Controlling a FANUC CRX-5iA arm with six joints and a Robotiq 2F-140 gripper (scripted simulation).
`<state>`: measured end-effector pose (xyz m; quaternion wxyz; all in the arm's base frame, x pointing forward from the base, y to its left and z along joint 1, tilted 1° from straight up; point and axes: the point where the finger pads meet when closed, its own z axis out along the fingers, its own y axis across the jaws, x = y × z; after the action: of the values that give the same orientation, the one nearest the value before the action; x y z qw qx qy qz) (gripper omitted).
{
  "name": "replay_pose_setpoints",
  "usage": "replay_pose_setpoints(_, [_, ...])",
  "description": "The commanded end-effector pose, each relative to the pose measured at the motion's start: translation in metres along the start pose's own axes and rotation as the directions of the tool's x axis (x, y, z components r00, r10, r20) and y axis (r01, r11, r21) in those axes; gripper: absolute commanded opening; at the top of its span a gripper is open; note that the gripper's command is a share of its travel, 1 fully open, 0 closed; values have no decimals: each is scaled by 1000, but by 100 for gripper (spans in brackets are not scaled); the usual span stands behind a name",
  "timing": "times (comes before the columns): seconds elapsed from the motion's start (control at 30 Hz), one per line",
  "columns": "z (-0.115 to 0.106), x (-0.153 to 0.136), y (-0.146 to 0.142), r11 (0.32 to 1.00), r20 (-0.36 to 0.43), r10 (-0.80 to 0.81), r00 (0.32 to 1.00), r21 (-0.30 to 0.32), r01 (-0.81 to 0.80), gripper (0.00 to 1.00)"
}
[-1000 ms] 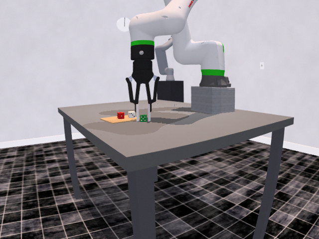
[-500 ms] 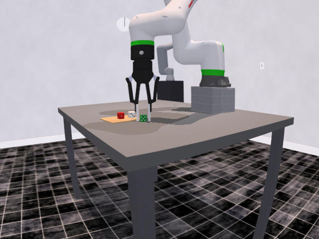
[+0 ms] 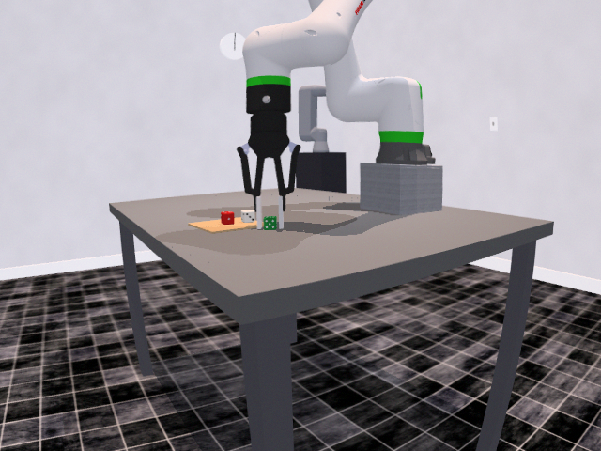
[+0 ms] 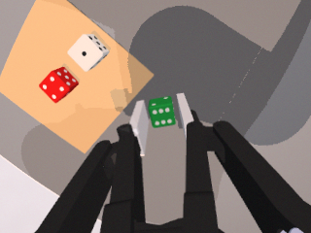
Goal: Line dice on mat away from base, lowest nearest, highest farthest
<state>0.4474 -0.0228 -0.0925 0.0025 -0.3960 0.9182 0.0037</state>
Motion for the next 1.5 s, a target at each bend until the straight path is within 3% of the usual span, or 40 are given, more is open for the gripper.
replay_pose_setpoints(0.0, [0, 0, 0, 1000, 0, 0, 1000, 0, 0, 25])
replay_pose_setpoints(0.03, [0, 0, 0, 1000, 0, 0, 1000, 0, 0, 13])
replay_pose_setpoints(1.2, [-1, 0, 0, 1000, 0, 0, 1000, 0, 0, 13])
replay_pose_setpoints(1.33, [-9, 0, 0, 1000, 0, 0, 1000, 0, 0, 13])
replay_pose_setpoints(1.47, [-32, 0, 0, 1000, 0, 0, 1000, 0, 0, 13])
